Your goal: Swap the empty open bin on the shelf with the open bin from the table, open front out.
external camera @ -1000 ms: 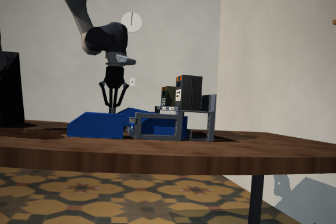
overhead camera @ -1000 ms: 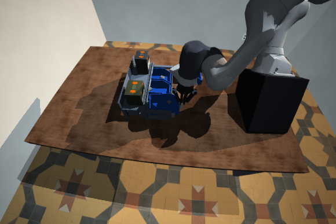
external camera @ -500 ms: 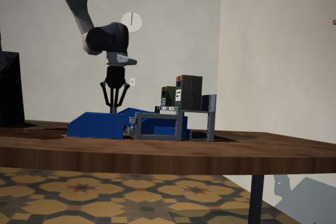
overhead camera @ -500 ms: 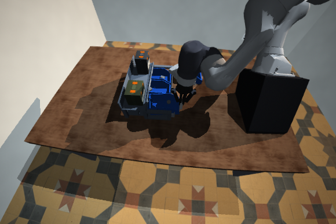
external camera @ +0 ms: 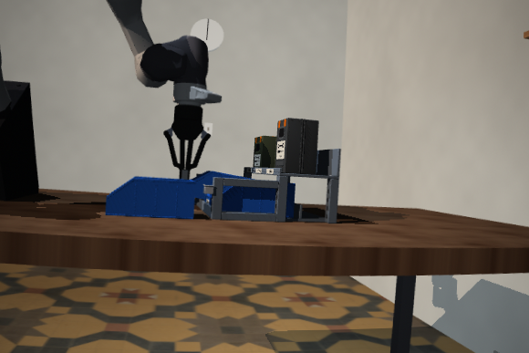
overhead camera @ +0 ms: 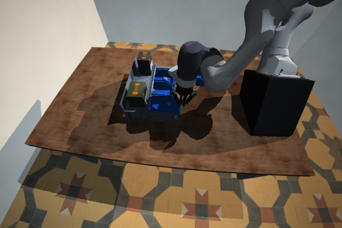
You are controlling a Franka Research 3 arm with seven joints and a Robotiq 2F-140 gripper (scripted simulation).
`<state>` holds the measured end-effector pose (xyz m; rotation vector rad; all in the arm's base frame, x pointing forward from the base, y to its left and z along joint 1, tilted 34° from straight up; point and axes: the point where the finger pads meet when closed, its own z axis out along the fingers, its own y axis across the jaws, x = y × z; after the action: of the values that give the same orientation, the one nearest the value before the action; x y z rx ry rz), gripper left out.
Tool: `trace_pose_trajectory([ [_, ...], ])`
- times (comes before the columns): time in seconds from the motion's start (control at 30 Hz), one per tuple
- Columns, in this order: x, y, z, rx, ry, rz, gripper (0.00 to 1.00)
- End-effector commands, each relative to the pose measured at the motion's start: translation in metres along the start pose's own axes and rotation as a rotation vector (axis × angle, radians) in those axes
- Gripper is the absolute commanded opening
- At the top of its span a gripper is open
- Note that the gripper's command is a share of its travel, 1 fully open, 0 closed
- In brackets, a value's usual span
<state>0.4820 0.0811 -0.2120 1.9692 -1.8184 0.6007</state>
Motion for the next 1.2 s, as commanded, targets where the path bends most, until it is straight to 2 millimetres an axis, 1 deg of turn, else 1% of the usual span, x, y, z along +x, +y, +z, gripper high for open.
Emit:
trace_pose_trajectory([
  [0.0, 0.001, -0.002, 0.0, -0.004, 0.004, -0.006, 0.0],
  [0.5, 0.001, -0.025, 0.0, -0.004, 0.004, -0.006, 0.0],
  [0.97, 0.001, -0.038, 0.001, -0.004, 0.004, -0.006, 0.0],
  [1.17, 0.001, -0.04, 0.001, -0.004, 0.004, -0.006, 0.0],
])
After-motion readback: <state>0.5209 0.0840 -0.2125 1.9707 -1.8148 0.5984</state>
